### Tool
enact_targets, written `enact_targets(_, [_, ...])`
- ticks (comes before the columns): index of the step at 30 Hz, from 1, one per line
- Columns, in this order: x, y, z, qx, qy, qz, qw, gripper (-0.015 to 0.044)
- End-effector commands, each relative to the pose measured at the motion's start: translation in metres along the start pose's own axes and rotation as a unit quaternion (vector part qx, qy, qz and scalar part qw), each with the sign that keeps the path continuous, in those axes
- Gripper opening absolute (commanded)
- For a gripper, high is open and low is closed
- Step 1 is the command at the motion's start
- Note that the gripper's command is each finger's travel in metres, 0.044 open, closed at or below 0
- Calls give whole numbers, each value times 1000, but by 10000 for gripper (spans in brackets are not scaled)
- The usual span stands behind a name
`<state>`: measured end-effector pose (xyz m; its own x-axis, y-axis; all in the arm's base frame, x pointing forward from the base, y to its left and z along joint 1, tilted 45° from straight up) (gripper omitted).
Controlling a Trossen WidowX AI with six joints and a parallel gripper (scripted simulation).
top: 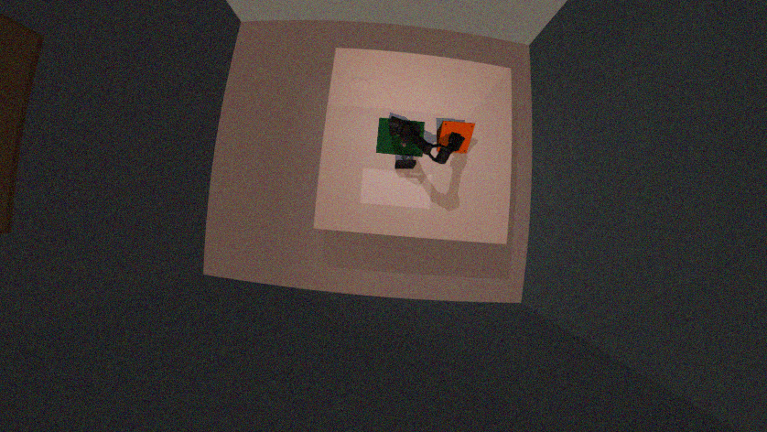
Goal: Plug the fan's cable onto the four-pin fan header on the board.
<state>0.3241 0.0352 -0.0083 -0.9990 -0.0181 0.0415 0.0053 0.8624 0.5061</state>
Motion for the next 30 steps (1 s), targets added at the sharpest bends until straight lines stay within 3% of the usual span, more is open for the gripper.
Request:
enact_targets(1, [0,0,0,0,0,0,1000,110])
enact_targets(8, [0,0,0,0,0,0,1000,63])
enact_targets(11, [-1,-1,-4,0,0,0,1000,0])
enact_targets(30, [-8,-16,-63,2,0,1,1000,0])
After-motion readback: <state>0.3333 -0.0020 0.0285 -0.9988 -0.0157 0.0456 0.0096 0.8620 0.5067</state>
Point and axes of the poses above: the point midway between the two fingers, 35 mm back from their tips, its own z axis out along the fingers, its own x axis across the jaws, y = z × x, the point moved 3 cm from there along -z, back along the fingers, and after that the axes turned 15 degrees about z, right-handed, at the moved point
